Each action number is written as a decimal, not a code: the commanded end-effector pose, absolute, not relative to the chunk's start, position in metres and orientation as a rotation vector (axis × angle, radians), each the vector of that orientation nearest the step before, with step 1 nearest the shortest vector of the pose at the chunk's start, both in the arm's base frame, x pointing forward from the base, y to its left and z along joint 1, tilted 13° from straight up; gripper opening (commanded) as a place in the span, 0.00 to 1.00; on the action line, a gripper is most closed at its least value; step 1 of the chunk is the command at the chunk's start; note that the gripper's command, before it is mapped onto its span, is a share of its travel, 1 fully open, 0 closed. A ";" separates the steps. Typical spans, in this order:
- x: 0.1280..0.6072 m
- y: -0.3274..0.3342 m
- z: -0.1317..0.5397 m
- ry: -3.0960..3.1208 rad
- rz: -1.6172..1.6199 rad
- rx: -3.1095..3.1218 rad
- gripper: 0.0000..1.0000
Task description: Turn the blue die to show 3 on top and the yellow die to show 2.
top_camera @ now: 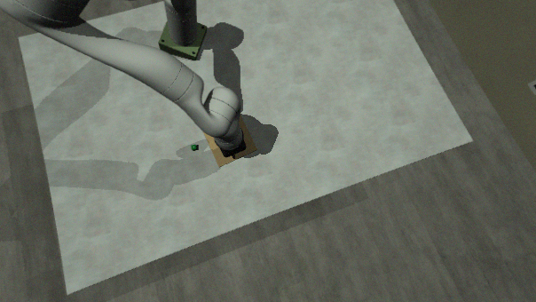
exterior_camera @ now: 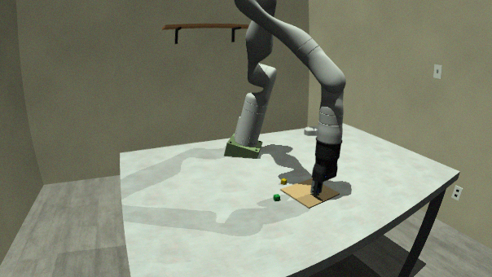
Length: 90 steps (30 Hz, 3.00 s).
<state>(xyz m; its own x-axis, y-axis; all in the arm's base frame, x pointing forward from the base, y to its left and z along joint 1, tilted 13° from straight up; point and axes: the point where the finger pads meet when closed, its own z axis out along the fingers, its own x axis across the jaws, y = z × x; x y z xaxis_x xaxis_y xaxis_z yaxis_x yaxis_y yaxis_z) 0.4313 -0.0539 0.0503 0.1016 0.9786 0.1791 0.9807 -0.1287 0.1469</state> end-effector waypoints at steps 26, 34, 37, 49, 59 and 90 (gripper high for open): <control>0.432 -0.054 0.049 -2.068 -0.366 -2.326 0.34; 0.432 -0.054 0.047 -2.068 -0.366 -2.326 0.34; 0.432 -0.054 0.047 -2.068 -0.366 -2.326 0.34; 0.432 -0.054 0.047 -2.068 -0.366 -2.326 0.34; 0.432 -0.054 0.047 -2.068 -0.366 -2.326 0.34; 0.432 -0.054 0.047 -2.068 -0.366 -2.326 0.64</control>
